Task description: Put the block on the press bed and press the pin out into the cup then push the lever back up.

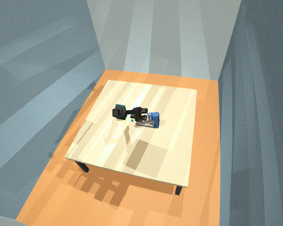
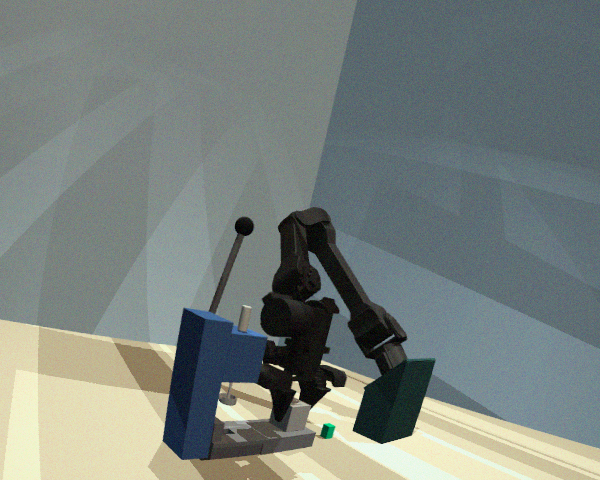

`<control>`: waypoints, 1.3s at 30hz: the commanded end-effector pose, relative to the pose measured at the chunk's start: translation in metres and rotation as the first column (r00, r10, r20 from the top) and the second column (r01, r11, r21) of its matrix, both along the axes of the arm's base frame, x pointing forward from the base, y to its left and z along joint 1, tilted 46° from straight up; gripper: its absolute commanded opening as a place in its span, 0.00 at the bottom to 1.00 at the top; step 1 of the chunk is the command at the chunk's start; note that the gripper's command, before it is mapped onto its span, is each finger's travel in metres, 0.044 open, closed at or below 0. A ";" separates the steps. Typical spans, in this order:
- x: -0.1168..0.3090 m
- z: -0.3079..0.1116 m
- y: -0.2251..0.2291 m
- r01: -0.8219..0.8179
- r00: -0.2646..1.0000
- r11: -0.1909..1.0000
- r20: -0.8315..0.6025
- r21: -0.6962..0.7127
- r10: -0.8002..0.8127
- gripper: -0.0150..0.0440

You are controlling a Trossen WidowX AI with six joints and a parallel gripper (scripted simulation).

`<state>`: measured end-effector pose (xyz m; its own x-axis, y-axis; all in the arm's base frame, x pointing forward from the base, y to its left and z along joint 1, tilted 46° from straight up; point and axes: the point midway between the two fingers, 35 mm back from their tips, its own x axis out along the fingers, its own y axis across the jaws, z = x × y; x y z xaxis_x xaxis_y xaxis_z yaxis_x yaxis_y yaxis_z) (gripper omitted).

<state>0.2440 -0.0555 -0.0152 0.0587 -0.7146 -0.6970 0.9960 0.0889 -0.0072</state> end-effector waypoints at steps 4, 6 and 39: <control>0.000 0.000 0.000 0.004 1.000 1.000 0.003 0.003 -0.004 0.92; 0.000 0.006 0.007 0.003 1.000 1.000 0.001 0.004 -0.003 1.00; -0.005 0.073 0.080 -0.007 1.000 1.000 -0.012 0.000 0.007 0.31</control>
